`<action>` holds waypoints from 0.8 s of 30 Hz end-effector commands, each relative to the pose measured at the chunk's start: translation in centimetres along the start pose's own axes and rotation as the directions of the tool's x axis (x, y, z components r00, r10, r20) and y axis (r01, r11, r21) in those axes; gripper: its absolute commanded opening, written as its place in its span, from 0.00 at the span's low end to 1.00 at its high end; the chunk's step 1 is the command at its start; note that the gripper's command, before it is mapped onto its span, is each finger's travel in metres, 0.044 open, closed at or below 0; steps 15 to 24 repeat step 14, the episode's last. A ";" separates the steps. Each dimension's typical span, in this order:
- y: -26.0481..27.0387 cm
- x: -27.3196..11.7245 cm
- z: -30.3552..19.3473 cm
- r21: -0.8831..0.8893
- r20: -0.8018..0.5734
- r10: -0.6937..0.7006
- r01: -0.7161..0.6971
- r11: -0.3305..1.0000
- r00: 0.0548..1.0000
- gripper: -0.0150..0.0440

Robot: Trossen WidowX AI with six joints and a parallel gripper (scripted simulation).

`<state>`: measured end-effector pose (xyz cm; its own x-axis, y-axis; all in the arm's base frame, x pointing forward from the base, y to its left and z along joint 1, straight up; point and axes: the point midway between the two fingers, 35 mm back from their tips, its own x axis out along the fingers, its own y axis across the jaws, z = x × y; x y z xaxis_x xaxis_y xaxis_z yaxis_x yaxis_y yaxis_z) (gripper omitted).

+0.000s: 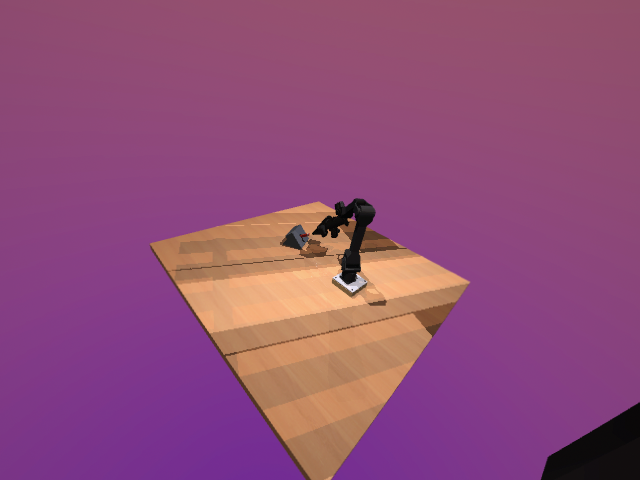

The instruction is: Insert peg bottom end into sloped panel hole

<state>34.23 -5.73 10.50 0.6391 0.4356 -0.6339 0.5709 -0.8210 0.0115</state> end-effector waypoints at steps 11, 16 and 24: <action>0.0 -2.2 0.1 -0.006 -0.006 0.001 -0.001 1.000 1.000 1.00; 0.0 -2.3 0.1 -0.005 -0.006 0.001 -0.001 1.000 1.000 1.00; 0.0 -2.3 0.1 -0.005 -0.006 0.001 -0.001 1.000 1.000 1.00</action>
